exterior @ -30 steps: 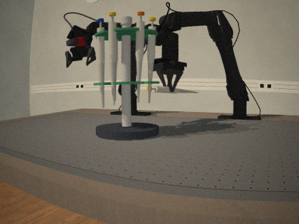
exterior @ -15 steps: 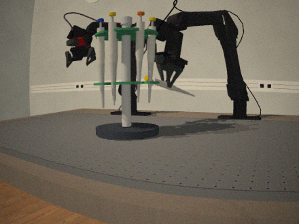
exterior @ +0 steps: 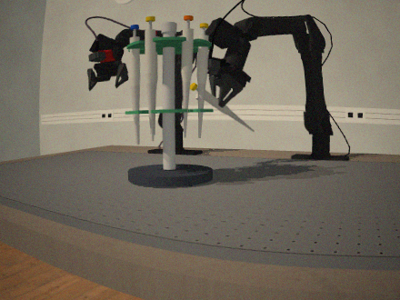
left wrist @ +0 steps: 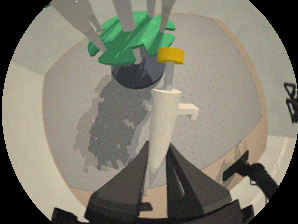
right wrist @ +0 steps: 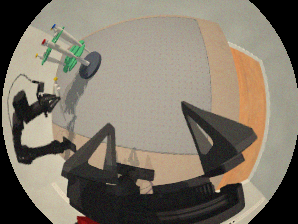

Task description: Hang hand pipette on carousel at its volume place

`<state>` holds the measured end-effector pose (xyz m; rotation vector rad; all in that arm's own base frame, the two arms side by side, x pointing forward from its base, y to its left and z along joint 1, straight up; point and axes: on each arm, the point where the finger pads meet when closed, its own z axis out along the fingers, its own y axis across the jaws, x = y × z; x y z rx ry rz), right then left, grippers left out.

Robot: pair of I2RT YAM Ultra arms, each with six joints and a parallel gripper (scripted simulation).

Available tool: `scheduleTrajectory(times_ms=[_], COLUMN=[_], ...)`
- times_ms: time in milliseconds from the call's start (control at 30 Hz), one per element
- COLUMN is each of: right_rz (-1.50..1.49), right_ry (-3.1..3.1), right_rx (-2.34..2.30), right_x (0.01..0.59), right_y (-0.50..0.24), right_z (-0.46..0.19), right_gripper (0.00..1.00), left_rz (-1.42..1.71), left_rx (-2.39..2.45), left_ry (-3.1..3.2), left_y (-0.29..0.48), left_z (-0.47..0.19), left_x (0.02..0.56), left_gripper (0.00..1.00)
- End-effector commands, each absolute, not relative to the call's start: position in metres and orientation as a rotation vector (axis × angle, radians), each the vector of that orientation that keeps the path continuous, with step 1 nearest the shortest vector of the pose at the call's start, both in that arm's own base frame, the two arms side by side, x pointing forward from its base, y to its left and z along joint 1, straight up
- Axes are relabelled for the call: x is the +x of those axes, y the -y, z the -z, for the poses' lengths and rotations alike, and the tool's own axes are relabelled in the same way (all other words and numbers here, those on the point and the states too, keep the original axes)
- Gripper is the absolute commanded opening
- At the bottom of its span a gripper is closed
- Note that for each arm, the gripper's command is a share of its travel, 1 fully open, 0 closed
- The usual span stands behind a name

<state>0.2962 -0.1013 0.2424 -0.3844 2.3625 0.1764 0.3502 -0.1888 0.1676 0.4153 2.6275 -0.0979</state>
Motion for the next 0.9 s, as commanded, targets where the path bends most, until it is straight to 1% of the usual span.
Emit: scheduleTrajectory(times_ms=[0, 200, 333, 367, 633, 667, 867], right_rz=[-0.156, -0.156, -0.156, -0.156, -0.156, -0.156, -0.156], right_ry=[-2.321, -2.321, -2.321, -2.321, -2.321, -2.321, -2.321], right_rx=[-0.402, -0.402, -0.402, -0.402, -0.402, -0.402, -0.402], right_x=[0.3, 0.3, 0.3, 0.3, 0.3, 0.3, 0.3], right_y=[0.103, 0.103, 0.103, 0.103, 0.103, 0.103, 0.103], right_z=[-0.253, -0.253, -0.253, -0.253, -0.253, -0.253, -0.253], right_gripper=[1.0, 1.0, 1.0, 1.0, 1.0, 1.0, 1.0], left_rz=[0.117, 0.153, 0.151, 0.169, 0.162, 0.16, 0.19], left_rx=[0.416, 0.378, 0.37, 0.356, 0.361, 0.371, 0.333], left_ry=[-2.527, -2.311, -2.307, -2.269, -2.283, -2.27, -2.054], left_y=[0.194, 0.197, 0.195, 0.198, 0.199, 0.198, 0.2], left_z=[-0.181, -0.199, -0.199, -0.217, -0.211, -0.202, -0.219], left_x=[0.356, 0.365, 0.366, 0.373, 0.374, 0.367, 0.375], left_gripper=[0.12, 0.12, 0.12, 0.12, 0.12, 0.12, 0.12])
